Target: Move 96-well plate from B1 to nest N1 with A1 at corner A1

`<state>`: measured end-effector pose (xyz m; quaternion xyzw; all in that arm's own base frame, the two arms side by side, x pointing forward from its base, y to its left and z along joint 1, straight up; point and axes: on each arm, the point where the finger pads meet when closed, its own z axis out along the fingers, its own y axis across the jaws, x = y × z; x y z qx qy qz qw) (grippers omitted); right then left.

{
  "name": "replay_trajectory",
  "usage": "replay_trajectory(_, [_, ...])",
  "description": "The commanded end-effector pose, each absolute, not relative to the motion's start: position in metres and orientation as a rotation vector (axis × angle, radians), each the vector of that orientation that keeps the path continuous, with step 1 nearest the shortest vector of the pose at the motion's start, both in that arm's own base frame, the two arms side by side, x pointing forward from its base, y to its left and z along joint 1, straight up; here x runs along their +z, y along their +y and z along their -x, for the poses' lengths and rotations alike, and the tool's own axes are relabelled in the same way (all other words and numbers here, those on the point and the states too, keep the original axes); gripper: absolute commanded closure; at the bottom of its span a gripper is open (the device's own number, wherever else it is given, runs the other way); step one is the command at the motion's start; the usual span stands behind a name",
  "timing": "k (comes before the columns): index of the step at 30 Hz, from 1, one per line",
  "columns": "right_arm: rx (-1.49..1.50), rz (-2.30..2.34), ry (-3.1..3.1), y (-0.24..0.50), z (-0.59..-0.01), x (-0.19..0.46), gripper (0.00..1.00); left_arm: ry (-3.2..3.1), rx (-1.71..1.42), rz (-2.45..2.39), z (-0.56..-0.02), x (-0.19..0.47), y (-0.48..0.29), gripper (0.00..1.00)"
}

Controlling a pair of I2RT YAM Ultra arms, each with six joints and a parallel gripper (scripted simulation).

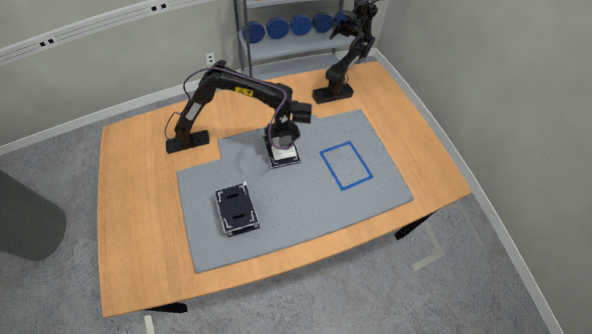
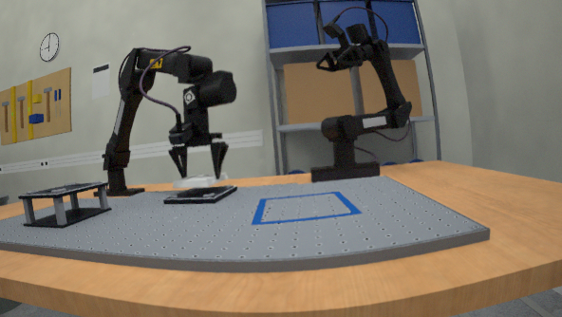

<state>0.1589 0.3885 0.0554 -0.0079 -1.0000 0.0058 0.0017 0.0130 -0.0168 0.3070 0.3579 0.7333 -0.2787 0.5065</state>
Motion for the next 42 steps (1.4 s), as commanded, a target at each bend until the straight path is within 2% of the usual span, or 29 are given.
replay_trajectory(1, [-0.018, 0.032, -3.146, 0.388, -0.159, 0.111, 0.21, 1.76, -0.678, -0.872, -0.009, 0.307, -0.014, 0.0])
replay_trajectory(11, [-0.06, -0.052, -3.158, 0.386, -0.169, 0.131, 0.21, 1.702, -0.697, -0.851, -0.012, 0.323, -0.021, 0.0])
replay_trajectory(18, [-0.025, -0.211, -3.161, 0.326, -0.228, 0.127, 0.21, 1.615, -0.724, -0.782, -0.061, 0.386, -0.084, 0.0])
replay_trajectory(22, [-0.015, -0.222, -3.158, 0.303, -0.251, 0.127, 0.21, 1.613, -0.725, -0.777, -0.074, 0.394, -0.102, 0.0])
replay_trajectory(26, [0.012, -0.215, -3.131, 0.258, -0.288, 0.126, 0.21, 1.625, -0.715, -0.764, -0.12, 0.406, -0.16, 0.0])
replay_trajectory(32, [0.017, -0.181, -3.128, 0.212, -0.334, 0.126, 0.21, 1.615, -0.712, -0.744, -0.177, 0.4, -0.233, 0.0])
replay_trajectory(37, [0.016, -0.145, -3.131, 0.181, -0.363, 0.126, 0.21, 1.637, -0.699, -0.745, -0.222, 0.368, -0.288, 0.0])
replay_trajectory(39, [0.016, -0.145, -3.131, 0.181, -0.363, 0.126, 0.21, 1.637, -0.699, -0.745, -0.222, 0.368, -0.288, 0.0])
replay_trajectory(42, [0.013, -0.12, -3.136, 0.168, -0.376, 0.126, 0.21, 1.706, -0.67, -0.772, -0.25, 0.321, -0.323, 0.0])
